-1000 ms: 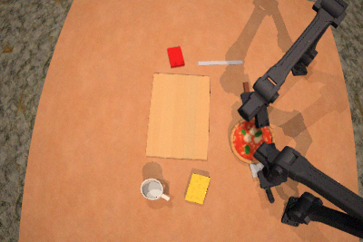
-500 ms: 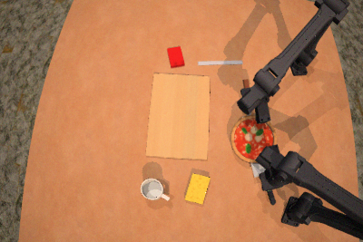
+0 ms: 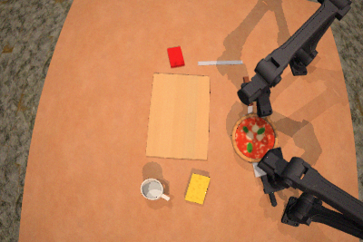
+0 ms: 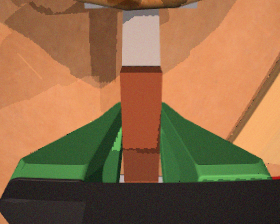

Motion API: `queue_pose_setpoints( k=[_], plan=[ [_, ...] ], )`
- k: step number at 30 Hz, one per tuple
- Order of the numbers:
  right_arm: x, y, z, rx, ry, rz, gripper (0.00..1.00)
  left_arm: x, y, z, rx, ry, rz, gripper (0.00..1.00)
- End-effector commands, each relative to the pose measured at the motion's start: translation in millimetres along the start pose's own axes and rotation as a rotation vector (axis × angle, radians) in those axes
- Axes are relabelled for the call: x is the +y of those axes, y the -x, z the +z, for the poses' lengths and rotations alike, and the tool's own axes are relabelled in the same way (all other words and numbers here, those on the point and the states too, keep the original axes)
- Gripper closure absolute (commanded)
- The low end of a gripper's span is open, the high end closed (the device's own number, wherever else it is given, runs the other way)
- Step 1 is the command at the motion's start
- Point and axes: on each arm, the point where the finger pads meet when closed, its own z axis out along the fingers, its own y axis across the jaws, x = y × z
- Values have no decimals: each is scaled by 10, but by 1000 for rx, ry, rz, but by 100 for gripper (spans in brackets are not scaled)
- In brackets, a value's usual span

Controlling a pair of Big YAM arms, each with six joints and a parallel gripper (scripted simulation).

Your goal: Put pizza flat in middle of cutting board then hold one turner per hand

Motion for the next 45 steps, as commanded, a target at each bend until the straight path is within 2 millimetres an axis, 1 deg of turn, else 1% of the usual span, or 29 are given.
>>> queue_pose_setpoints(
  k=[1,2,3,6,8,9,12,14,17,18,19,21,22,23,24,25,26,27,28,31,34,35,37,38,42,44,45],
  plan=[
    [-213,44,-256,-44,-50,-1,94,156,127,-335,-82,50,5,94],
    [-221,34,-331,-55,-60,0,94,156,119,-362,-87,50,6,94],
    [-251,41,-355,-66,-71,2,94,171,127,-382,-100,57,6,94],
    [-239,10,-408,-78,-67,4,94,168,101,-430,-114,57,3,94],
    [-258,11,-453,-93,-77,4,94,199,124,-449,-137,70,2,94],
    [-244,2,-471,-96,-72,4,94,162,82,-440,-121,50,4,94],
    [-278,17,-522,-119,-87,1,94,159,65,-476,-139,54,5,94],
    [-250,-1,-535,-122,-73,0,94,173,69,-514,-157,62,7,94],
    [-270,14,-530,-128,-80,6,94,196,98,-520,-169,70,-4,94],
    [-258,2,-519,-131,-70,0,94,142,40,-474,-151,44,7,94],
    [-244,-12,-549,-135,-68,-1,94,152,41,-537,-166,54,10,94],
    [-272,-13,-586,-151,-80,1,94,178,53,-570,-187,67,6,94],
    [-294,-4,-595,-157,-90,5,94,192,71,-560,-183,64,-1,94],
    [-251,-25,-586,-146,-70,4,94,209,95,-551,-187,68,-7,94],
    [-289,-4,-591,-154,-88,8,94,192,111,-527,-180,62,8,94],
    [-271,39,-593,-155,-89,-4,94,191,107,-522,-179,61,7,94],
    [-263,60,-596,-156,-90,-9,94,280,142,-494,-169,53,7,94],
    [-264,60,-597,-156,-90,-9,94,320,164,-491,-167,52,5,94],
    [-364,-31,-491,-142,-70,-10,94,362,185,-481,-165,51,9,94],
    [-437,-140,-467,-131,-49,-16,94,467,243,-481,-155,53,0,94],
    [-446,-127,-471,-135,-54,10,94,441,247,-490,-157,54,5,94],
    [-458,-135,-550,-137,-63,-10,94,459,228,-518,-160,53,1,94],
    [-545,-185,-607,-146,-87,-11,94,568,304,-519,-169,60,2,94],
    [-613,-184,-509,-141,-76,-12,94,604,324,-514,-166,59,-2,94],
    [-746,-283,-475,-141,-75,-3,94,726,418,-490,-158,53,3,94],
    [-785,-328,-459,-138,-70,-2,94,751,426,-447,-154,48,1,94],
    [-773,-358,-467,-134,-60,-3,94,766,432,-453,-156,51,1,94]
  ],
)
